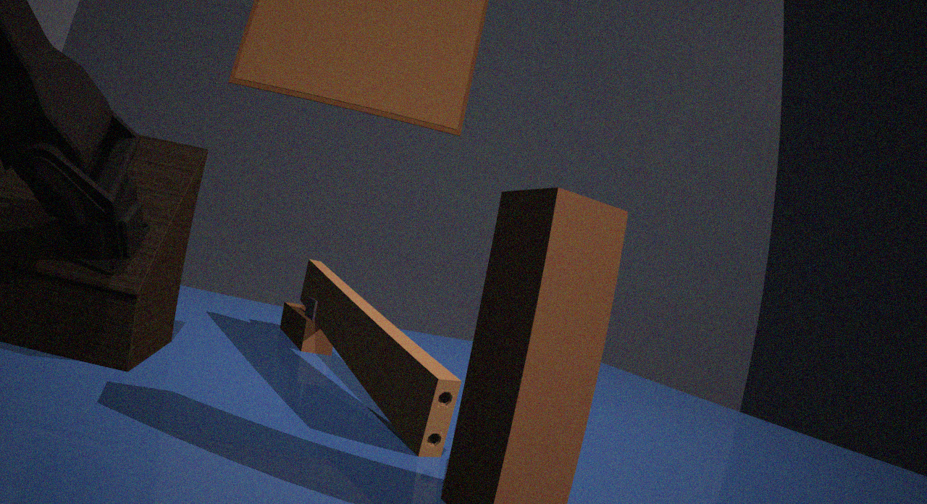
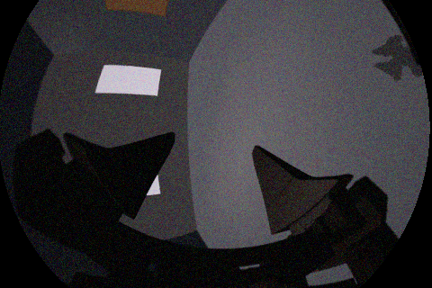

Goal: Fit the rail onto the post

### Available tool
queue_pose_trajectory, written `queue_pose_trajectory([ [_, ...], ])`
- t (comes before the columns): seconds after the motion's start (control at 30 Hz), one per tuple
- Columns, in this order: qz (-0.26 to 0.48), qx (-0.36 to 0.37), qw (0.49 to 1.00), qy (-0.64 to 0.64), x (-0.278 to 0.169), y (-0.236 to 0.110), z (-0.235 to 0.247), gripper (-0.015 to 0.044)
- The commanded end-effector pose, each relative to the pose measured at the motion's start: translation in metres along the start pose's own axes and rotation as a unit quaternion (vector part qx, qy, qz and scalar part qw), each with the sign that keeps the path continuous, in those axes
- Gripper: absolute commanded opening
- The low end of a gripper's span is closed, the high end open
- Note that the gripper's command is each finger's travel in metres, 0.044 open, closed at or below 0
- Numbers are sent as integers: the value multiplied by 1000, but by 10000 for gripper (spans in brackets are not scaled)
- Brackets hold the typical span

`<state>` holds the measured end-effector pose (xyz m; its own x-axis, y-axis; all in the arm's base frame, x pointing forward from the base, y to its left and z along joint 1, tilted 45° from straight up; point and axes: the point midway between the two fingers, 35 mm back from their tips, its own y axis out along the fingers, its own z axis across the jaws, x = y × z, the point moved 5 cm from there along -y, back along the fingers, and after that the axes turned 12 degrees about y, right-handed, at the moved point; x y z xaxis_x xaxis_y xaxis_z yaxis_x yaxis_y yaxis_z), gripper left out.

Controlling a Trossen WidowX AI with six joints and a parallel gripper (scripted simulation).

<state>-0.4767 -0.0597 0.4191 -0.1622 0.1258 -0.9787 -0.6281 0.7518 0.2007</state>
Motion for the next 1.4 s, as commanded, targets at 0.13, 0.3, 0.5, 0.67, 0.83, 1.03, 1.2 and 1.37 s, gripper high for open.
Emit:
queue_pose_trajectory([
  [0.13, -3, -34, 999, -10, -5, -28, -14, 440],
  [0.3, 1, -106, 992, -73, -15, -79, -37, 440],
  [0.5, 26, -201, 967, -157, -30, -146, -55, 440],
  [0.67, 60, -274, 934, -221, -43, -202, -62, 440],
  [0.83, 98, -333, 897, -272, -55, -252, -61, 440],
  [1.03, 156, -397, 843, -327, -68, -311, -53, 440],
  [1.2, 213, -444, 790, -366, -78, -360, -40, 440],
  [1.37, 273, -480, 734, -396, -88, -405, -22, 440],
])
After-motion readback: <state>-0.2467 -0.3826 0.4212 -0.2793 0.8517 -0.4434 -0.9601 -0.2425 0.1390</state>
